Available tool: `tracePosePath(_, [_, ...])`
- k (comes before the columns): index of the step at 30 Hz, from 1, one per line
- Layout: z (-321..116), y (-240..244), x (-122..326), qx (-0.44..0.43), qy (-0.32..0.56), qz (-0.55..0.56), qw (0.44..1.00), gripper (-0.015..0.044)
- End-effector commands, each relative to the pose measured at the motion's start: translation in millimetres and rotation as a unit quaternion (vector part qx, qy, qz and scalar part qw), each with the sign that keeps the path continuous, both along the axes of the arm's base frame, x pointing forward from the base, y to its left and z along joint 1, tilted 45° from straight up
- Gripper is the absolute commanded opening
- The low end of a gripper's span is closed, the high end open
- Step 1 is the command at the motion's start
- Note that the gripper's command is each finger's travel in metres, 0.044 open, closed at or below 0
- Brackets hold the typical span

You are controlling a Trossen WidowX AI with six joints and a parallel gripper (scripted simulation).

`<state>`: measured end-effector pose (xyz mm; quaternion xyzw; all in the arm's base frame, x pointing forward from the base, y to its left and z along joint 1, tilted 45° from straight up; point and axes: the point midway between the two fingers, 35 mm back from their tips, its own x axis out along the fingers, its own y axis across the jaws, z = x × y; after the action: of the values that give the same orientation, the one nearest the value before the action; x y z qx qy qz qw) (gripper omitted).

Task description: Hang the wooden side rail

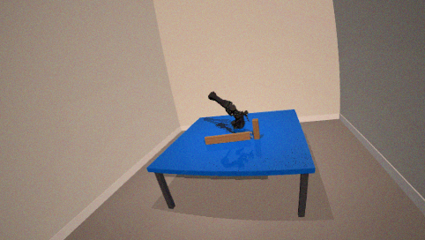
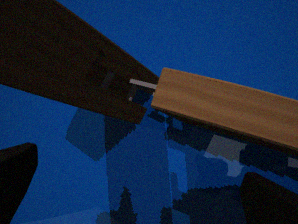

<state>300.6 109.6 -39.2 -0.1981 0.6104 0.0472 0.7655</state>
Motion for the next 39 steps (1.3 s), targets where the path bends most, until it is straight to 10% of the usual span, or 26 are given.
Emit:
tracePosePath(1, [12.6,-3.6,30.4,-0.052,-0.059,-0.374,0.924,0.044])
tracePosePath(26, [39.7,-7.0,58.6,-0.085,-0.285,-0.707,0.642,0.044])
tracePosePath(39, [39.8,-7.0,58.7,-0.085,-0.287,-0.708,0.64,0.044])
